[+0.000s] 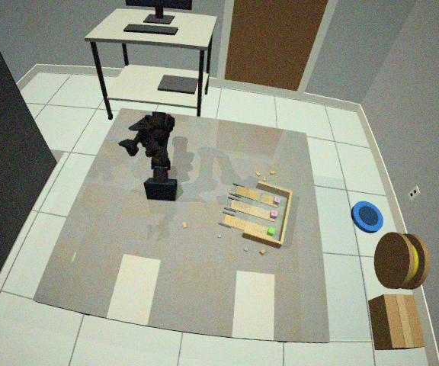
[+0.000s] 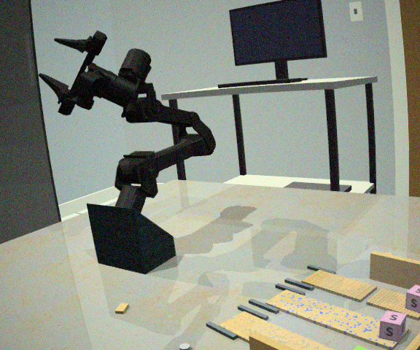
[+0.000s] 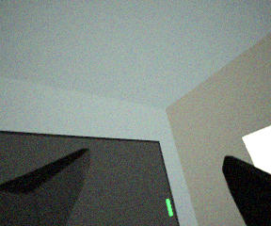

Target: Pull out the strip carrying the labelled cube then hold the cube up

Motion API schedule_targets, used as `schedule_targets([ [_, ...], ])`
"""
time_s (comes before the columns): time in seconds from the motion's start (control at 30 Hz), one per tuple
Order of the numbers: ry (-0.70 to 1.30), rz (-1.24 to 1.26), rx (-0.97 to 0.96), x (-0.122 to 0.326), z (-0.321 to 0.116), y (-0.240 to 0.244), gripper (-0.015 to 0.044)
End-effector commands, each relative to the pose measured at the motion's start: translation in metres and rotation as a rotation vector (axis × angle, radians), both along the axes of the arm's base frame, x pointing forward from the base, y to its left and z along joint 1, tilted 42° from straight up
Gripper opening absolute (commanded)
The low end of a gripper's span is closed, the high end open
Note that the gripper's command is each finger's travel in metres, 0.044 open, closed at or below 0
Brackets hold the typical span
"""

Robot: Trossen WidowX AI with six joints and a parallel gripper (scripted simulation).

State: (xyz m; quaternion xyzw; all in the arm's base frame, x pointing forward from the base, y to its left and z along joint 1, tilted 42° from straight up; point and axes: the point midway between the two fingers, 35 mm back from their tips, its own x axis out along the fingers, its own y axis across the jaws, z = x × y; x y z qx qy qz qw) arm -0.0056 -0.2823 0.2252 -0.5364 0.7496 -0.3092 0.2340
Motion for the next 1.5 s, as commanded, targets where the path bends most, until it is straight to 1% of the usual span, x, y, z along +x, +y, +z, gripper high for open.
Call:
schedule_targets([
  [0.0, -0.005, 0.006, 0.000, 0.001, 0.000, 0.000, 0.0400],
  [0.07, -0.045, 0.051, 0.002, 0.012, -0.003, -0.004, 0.0400],
  [0.13, -0.125, 0.139, 0.011, 0.033, -0.009, -0.009, 0.0400],
  [0.23, -0.300, 0.299, 0.053, 0.074, -0.021, -0.015, 0.0400],
  [0.33, -0.506, 0.451, 0.138, 0.118, -0.037, -0.014, 0.0400],
  [0.5, -0.897, 0.650, 0.402, 0.195, -0.068, 0.008, 0.0400],
  [0.67, -1.254, 0.700, 0.789, 0.261, -0.100, 0.054, 0.0400],
  [0.8, -1.476, 0.606, 1.154, 0.300, -0.123, 0.102, 0.0400],
  [0.93, -1.606, 0.409, 1.497, 0.325, -0.140, 0.151, 0.0400],
  [1.07, -1.652, 0.096, 1.829, 0.339, -0.155, 0.204, 0.0400],
  [1.17, -1.618, -0.204, 2.038, 0.342, -0.164, 0.243, 0.0400],
  [1.23, -1.595, -0.308, 2.094, 0.342, -0.166, 0.255, 0.0400],
  [1.47, -1.593, -0.316, 2.098, 0.342, -0.166, 0.256, 0.0400],
])
